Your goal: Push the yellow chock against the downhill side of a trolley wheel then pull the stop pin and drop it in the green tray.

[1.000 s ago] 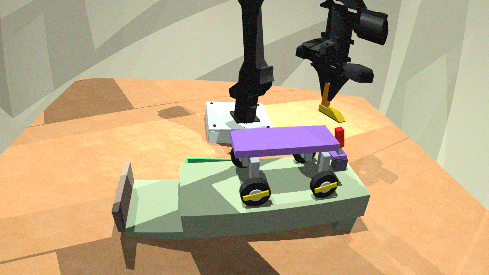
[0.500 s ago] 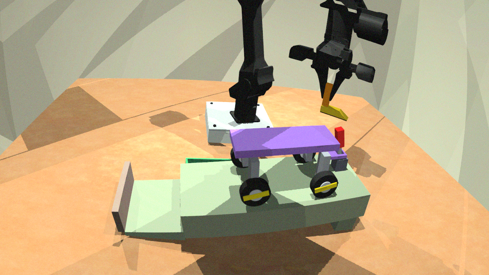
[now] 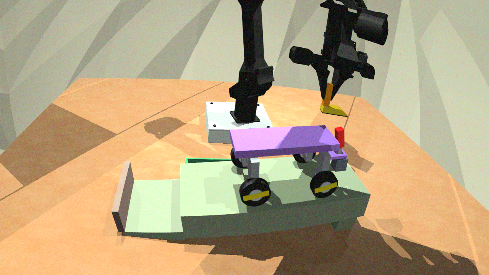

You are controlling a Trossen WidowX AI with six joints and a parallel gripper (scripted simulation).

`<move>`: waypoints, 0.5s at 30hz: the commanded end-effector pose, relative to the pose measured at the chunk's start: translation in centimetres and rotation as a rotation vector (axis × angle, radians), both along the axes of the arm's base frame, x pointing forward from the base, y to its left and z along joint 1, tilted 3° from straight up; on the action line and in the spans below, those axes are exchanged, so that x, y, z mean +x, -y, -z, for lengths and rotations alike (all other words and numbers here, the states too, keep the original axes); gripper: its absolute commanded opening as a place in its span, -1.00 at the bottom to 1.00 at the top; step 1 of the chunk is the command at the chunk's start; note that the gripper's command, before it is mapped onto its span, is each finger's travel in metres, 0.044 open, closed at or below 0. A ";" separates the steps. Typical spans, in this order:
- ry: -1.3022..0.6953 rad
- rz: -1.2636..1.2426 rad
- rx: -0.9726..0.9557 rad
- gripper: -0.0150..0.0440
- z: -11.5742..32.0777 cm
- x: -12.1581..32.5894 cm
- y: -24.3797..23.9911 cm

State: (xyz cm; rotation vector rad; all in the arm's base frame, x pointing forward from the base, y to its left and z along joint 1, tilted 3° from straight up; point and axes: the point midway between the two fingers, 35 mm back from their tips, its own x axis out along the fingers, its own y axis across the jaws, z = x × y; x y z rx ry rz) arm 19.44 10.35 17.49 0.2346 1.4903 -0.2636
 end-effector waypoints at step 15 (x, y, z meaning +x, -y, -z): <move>-0.006 -0.129 -0.008 -0.49 0.1 0.2 2.2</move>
